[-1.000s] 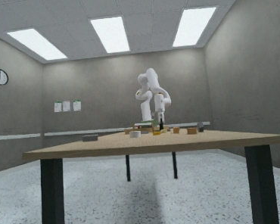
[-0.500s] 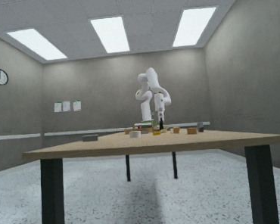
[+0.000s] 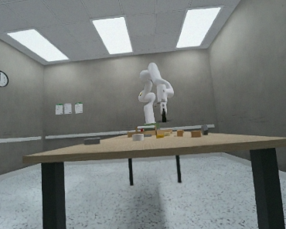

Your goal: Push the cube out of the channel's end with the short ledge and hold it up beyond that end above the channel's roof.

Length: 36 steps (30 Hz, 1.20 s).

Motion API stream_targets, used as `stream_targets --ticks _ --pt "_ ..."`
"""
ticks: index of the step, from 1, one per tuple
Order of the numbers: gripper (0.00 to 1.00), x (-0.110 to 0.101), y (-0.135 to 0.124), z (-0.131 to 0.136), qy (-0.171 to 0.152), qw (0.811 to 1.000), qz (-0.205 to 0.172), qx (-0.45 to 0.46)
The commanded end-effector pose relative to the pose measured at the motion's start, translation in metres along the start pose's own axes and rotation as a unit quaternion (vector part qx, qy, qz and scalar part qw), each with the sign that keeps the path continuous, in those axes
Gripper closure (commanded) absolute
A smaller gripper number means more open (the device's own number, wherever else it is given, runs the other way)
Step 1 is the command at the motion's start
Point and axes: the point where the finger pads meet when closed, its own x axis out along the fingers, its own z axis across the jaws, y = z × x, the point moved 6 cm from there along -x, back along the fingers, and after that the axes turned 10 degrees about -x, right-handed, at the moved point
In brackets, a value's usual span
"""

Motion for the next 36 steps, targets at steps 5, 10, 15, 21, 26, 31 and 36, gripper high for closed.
stream_targets --ticks 5,10,15,21,26,31,36 --pt "1.0 -0.008 0.0 0.001 0.0 1.0 0.0 0.0" --pt "1.0 -0.008 0.0 0.001 0.0 1.0 0.0 -0.001" --pt "1.0 -0.007 -0.036 0.07 0.0 0.996 0.003 -0.085" --pt "1.0 -0.007 -0.055 0.132 -0.001 0.985 -0.002 -0.17" --pt "1.0 -0.007 -0.069 0.166 -0.001 0.985 -0.001 -0.17" --pt "1.0 0.027 -0.07 0.167 0.0 0.985 0.0 -0.17" --pt "1.0 0.036 -0.07 0.167 0.0 0.985 0.0 -0.17"
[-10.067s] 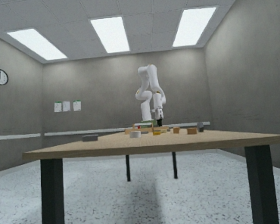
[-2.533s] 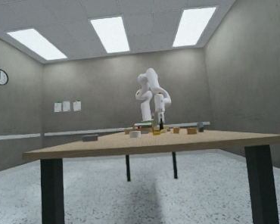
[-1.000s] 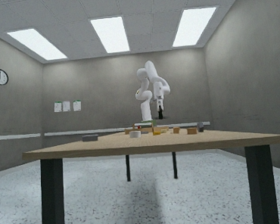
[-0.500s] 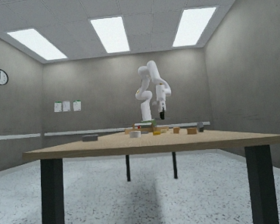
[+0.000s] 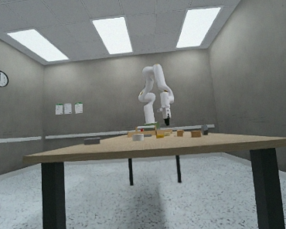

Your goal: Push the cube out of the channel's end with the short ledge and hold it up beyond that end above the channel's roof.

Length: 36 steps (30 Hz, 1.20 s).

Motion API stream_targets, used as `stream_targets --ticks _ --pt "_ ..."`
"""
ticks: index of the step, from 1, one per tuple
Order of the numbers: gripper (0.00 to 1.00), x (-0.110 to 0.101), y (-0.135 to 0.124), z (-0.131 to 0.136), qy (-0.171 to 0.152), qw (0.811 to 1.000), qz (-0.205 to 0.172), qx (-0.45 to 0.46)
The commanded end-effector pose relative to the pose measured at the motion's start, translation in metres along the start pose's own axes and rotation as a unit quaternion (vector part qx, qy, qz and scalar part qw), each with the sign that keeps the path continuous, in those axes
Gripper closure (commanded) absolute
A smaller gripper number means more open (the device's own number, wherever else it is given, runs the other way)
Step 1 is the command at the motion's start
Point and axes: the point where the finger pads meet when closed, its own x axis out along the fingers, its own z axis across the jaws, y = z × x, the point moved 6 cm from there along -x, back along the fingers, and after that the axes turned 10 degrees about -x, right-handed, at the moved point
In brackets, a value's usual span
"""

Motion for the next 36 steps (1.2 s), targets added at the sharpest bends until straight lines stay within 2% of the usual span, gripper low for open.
stream_targets --ticks 1,6,17,36 --pt "1.0 0.009 -0.001 -0.001 0.004 1.0 0.007 0.0" --pt "1.0 0.012 -0.001 -0.001 0.004 1.0 0.007 0.0" --pt "1.0 0.033 -0.001 -0.001 0.004 1.0 0.007 0.0" --pt "1.0 0.034 0.0 -0.001 0.004 1.0 0.007 0.0"
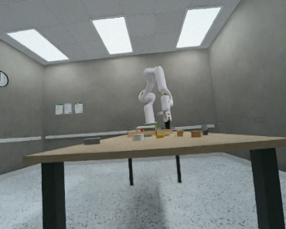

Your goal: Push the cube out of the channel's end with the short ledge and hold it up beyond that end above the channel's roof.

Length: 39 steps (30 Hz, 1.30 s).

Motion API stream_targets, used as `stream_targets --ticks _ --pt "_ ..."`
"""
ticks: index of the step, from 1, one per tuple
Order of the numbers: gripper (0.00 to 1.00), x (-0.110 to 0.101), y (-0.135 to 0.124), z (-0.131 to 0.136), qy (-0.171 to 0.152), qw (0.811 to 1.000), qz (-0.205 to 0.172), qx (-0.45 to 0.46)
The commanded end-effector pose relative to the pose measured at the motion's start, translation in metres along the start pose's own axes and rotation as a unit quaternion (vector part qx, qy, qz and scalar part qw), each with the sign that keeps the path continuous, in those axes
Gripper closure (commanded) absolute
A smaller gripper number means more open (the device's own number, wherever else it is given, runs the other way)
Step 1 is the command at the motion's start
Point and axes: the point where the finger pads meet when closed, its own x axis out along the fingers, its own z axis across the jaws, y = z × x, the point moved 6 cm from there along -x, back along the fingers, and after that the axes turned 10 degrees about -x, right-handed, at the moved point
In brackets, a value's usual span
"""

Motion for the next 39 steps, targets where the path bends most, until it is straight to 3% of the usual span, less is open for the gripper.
stream_targets --ticks 1,20,39 --pt "1.0 -0.001 0.001 -0.001 0.001 1.0 0.0 0.0" --pt "1.0 -0.001 0.023 0.003 0.001 1.0 0.0 0.0" --pt "1.0 -0.001 0.076 0.012 0.001 1.0 0.0 0.0"
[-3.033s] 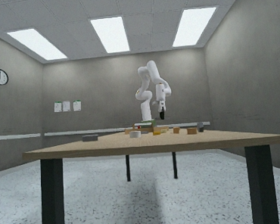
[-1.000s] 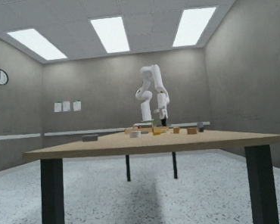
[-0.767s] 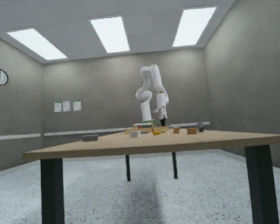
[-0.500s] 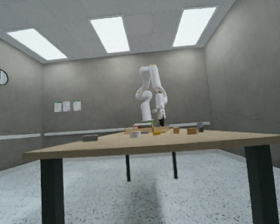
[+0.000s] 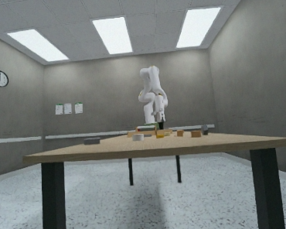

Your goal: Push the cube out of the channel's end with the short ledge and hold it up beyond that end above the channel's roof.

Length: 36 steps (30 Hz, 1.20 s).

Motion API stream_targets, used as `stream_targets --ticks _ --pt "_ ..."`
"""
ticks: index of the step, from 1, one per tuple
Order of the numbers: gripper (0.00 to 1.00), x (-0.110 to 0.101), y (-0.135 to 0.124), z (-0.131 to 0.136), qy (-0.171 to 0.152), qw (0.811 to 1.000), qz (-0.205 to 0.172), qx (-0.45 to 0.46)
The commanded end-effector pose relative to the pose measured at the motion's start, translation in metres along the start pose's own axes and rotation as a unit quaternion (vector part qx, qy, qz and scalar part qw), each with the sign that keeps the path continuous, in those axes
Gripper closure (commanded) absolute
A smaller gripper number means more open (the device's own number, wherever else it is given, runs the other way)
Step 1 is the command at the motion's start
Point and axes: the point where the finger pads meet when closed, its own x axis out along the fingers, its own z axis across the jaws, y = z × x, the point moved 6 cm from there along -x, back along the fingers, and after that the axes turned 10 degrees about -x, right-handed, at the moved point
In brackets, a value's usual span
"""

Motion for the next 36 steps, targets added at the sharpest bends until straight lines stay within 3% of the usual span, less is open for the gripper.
stream_targets --ticks 1,13,36 --pt "1.0 0.0 0.011 0.001 0.0 1.0 -0.001 0.0" --pt "1.0 0.0 0.033 0.004 0.0 1.0 -0.001 0.0" --pt "1.0 0.0 0.039 0.005 0.0 1.0 -0.001 0.0"
